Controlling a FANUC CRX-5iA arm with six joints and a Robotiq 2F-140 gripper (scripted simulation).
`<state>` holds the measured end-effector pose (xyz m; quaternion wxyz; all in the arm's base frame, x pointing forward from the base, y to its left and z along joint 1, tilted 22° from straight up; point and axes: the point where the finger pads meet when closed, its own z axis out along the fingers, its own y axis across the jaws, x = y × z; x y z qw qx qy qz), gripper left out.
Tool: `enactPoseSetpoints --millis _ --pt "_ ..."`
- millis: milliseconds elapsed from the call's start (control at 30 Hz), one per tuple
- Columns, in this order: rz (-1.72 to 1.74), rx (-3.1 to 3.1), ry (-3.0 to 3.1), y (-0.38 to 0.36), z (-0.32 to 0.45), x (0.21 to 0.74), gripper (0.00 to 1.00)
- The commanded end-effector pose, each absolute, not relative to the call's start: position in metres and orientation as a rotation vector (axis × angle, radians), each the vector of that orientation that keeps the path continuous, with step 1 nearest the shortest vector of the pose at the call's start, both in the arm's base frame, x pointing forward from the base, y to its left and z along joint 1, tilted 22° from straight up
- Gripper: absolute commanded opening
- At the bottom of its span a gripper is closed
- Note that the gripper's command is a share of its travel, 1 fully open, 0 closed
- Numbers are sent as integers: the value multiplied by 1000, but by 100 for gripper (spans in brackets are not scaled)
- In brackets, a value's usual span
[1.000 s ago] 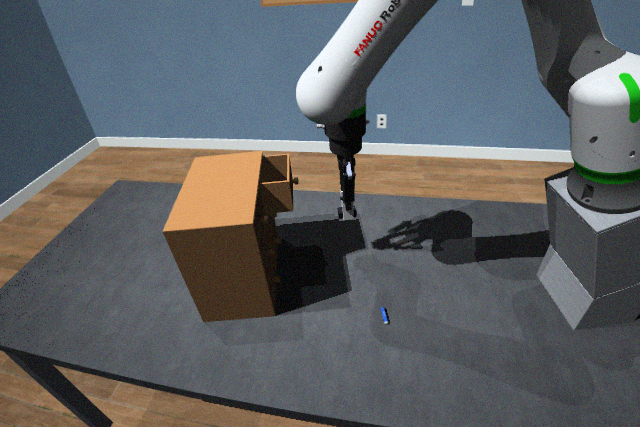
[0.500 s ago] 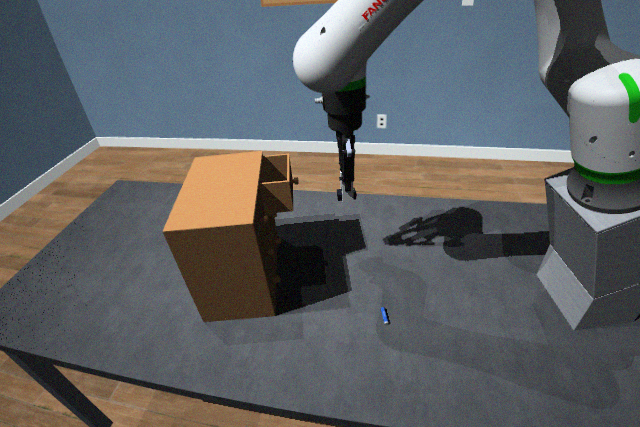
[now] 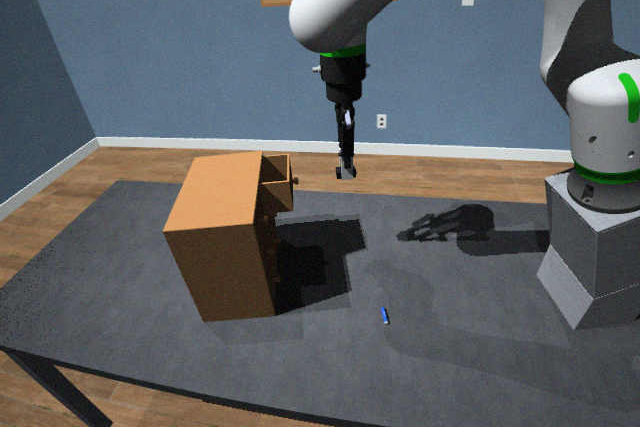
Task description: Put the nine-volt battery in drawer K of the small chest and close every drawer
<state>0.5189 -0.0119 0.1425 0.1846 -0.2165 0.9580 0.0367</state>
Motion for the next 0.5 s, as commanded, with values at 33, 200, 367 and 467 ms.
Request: enactPoseSetpoints --millis 33,200,367,467 --pt "104 -610 2700 -15 160 513 14" --pt "104 -610 2700 -17 172 508 14" --pt "104 -610 2700 -18 180 505 14" --pt "104 -610 2700 -19 184 504 14"
